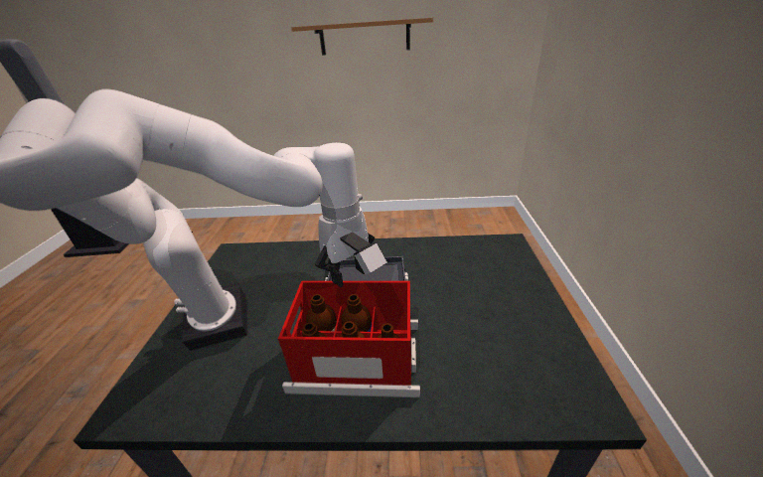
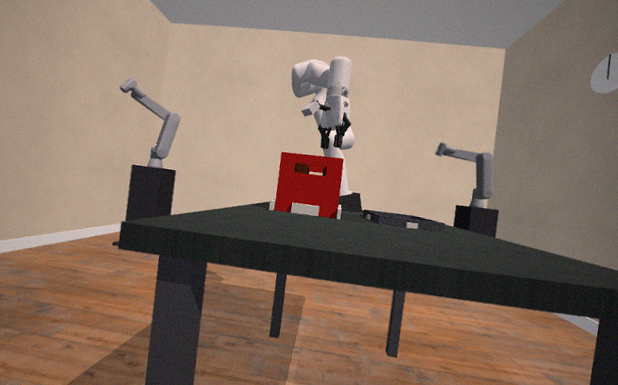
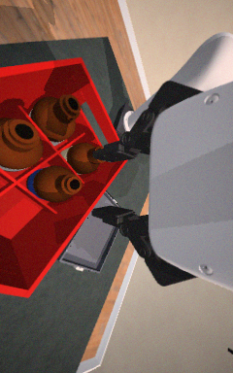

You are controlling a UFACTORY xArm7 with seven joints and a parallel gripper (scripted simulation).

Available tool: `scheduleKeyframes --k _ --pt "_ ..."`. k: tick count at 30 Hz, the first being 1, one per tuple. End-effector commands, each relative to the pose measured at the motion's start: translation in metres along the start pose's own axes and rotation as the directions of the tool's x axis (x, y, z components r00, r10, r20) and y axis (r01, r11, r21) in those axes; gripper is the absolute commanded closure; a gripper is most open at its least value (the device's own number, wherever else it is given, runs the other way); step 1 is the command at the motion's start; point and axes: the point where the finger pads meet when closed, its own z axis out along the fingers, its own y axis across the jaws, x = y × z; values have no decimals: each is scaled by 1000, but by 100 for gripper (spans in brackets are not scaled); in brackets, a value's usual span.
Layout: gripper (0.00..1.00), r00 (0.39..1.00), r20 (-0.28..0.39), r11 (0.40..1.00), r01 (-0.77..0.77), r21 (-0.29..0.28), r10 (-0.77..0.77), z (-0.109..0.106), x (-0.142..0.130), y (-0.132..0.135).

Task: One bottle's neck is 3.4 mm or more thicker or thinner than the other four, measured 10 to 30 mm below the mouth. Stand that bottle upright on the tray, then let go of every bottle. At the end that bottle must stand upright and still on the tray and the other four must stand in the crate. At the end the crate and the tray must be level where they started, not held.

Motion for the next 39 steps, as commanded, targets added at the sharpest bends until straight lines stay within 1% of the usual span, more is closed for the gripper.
scheduleKeyframes --k 1,22,39 --pt "35 1000 -2 1000 0 3 0 -1 1 -1" --pt "35 1000 -2 1000 0 3 0 4 1 -1" --pt "35 1000 -2 1000 0 3 0 23 1 -1"
